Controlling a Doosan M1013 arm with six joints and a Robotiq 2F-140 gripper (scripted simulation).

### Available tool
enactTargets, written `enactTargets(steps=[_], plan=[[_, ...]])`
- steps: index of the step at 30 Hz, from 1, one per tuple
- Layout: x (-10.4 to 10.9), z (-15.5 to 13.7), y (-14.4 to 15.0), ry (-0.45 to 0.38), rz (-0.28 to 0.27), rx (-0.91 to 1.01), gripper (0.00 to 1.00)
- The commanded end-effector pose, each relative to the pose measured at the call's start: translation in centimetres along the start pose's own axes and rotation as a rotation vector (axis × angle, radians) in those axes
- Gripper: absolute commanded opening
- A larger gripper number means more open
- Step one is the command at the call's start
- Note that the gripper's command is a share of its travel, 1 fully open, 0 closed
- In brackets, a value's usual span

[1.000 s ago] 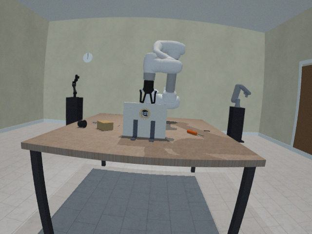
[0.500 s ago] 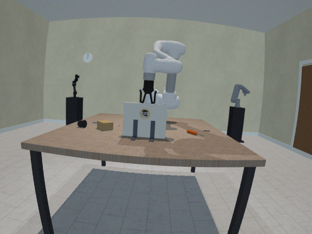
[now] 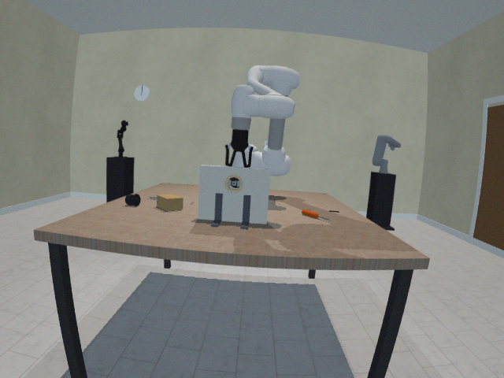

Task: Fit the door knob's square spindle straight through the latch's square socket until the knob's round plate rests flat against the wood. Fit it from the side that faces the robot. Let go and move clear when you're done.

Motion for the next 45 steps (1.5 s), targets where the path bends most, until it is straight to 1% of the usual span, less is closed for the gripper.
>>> enactTargets(steps=[1,45], plan=[[0.02,-0.05,-0.01,0.000,0.000,0.000,0.42],[0.06,-0.59,-0.12,0.000,0.000,0.000,0.42]])
Point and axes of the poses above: the point where the finger pads meet when closed, its own x axis back along the fingers, its own y axis across the jaws, z = x × y, the point moved 1 cm from there along x, back along the fingers, and after that the axes turned 12 degrees about x, right-handed, at the moved point
